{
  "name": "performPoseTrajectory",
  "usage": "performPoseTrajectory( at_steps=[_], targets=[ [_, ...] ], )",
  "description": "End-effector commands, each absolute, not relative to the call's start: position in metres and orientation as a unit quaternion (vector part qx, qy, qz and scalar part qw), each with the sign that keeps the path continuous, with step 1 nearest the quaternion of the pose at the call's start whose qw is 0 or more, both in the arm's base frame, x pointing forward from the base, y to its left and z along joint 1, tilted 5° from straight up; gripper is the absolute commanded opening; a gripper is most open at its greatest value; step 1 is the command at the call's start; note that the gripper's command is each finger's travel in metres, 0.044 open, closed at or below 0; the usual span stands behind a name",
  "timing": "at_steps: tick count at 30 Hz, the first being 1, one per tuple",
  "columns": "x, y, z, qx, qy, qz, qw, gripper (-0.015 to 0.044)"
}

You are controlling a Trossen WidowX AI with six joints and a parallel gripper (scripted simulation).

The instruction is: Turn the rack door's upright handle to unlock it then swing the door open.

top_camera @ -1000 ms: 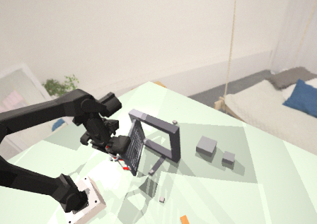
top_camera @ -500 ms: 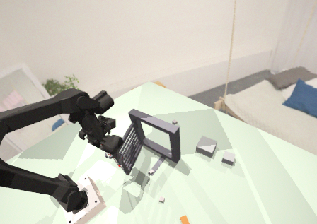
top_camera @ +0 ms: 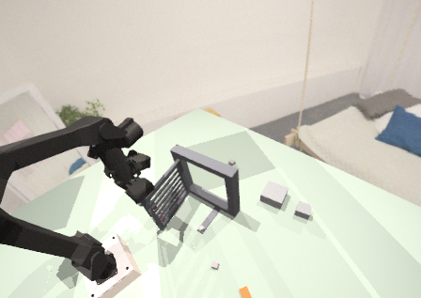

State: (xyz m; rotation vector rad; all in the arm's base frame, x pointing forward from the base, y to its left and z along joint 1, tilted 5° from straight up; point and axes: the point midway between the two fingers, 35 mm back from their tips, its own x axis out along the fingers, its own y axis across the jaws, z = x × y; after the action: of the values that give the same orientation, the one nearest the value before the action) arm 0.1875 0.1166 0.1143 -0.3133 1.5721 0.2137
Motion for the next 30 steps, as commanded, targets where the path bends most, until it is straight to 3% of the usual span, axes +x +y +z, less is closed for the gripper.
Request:
performPoseTrajectory(
  at_steps=[1, 24, 30],
  targets=[
    [0.187, 0.126, 0.113, -0.113, 0.707, 0.07, 0.695, 0.002],
    [0.185, 0.143, 0.112, -0.078, 0.709, 0.036, 0.699, 0.002],
    [0.185, 0.143, 0.112, -0.078, 0.709, 0.036, 0.699, 0.0178]
  ],
)
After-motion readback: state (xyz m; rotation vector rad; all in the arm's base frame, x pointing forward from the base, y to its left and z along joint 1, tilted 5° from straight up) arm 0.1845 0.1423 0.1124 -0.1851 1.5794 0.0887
